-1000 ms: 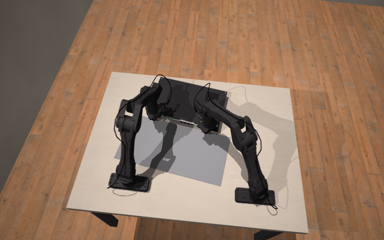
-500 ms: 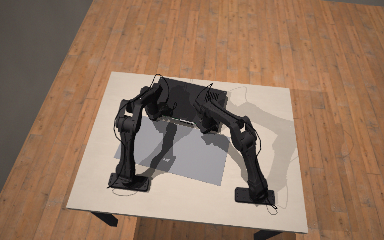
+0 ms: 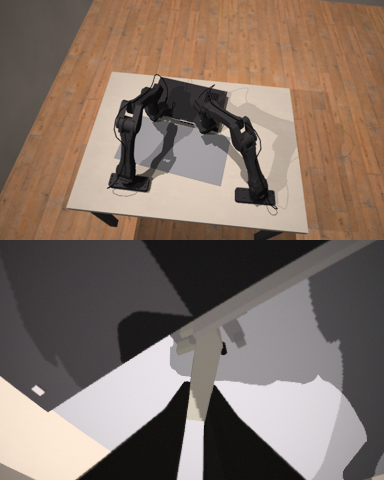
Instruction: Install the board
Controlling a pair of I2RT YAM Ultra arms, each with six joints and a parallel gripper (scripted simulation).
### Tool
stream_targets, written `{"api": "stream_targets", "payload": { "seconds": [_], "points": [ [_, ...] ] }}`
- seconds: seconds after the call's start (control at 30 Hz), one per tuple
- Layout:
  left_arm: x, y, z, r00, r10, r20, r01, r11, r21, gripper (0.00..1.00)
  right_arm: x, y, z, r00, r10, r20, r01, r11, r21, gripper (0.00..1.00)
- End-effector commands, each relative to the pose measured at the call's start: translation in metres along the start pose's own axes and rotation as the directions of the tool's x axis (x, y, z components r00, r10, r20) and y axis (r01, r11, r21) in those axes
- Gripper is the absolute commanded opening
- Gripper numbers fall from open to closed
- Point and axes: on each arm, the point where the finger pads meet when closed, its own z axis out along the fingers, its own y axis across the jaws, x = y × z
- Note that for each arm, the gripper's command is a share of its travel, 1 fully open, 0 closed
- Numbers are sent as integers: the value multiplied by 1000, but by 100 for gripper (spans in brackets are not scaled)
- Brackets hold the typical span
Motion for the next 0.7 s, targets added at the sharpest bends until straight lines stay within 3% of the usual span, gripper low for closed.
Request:
{"api": "stream_targets", "payload": {
  "seconds": [0.0,0.13,0.27,0.67],
  "points": [
    [-5,4,-8,999,-13,36,14,999,-33,4,-11,0,-12,998,20,53,-20,1000,10,4],
    [-5,4,-8,999,-22,36,23,999,-33,4,-11,0,-12,998,28,53,-29,1000,10,4],
    [-5,2,-9,986,-161,37,162,986,-37,4,-9,1,-12,985,166,50,-167,986,15,4],
    [-8,-6,-9,963,-267,44,268,963,-22,4,-9,9,-8,963,268,33,-269,963,8,4]
  ]
}}
